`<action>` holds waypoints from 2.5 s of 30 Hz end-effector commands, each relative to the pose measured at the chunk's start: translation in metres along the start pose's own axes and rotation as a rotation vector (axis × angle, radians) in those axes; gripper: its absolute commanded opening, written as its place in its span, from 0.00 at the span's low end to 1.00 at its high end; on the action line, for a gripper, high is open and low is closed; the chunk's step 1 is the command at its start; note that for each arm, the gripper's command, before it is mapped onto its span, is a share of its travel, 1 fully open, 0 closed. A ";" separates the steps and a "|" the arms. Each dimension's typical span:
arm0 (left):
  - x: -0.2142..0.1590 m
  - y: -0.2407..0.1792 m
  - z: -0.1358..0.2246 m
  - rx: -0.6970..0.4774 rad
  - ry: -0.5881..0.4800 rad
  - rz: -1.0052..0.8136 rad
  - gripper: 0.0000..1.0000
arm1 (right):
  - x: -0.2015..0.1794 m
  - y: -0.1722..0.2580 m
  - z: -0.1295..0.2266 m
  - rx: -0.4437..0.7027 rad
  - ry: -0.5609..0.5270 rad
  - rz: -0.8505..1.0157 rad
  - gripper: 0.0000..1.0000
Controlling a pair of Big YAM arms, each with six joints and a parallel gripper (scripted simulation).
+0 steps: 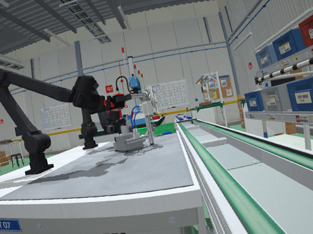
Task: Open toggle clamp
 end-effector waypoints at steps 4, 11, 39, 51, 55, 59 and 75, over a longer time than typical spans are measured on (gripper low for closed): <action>-0.008 0.004 0.045 0.010 0.012 0.006 0.00 | 0.005 0.015 0.002 0.105 -0.032 0.047 1.00; -0.008 0.011 0.033 0.028 0.004 0.010 0.00 | 0.007 0.020 0.002 0.148 -0.047 0.054 1.00; -0.077 0.055 -0.035 -0.130 0.011 0.367 0.60 | 0.015 0.016 0.002 0.143 -0.054 0.065 1.00; -0.098 0.080 -0.055 -0.241 0.007 0.536 0.60 | 0.015 0.016 0.002 0.143 -0.054 0.065 1.00; -0.103 0.090 -0.060 -0.293 0.006 0.605 0.60 | 0.015 0.016 0.002 0.143 -0.054 0.065 1.00; -0.109 0.104 -0.065 -0.338 0.005 0.670 0.60 | 0.033 0.009 0.006 0.102 -0.073 0.097 1.00; -0.114 0.129 -0.070 -0.565 0.021 0.921 0.60 | 0.054 -0.003 0.006 0.044 -0.101 0.108 1.00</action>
Point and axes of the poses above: on each arm, the point where the finger pads meet when closed, its own z axis back along the fingers, its own y axis across the jaws, x = y × z, the point moved 5 cm from there along z, back along the fingers, and after that the axes turned 7 degrees about -z, right-handed, at the moved point
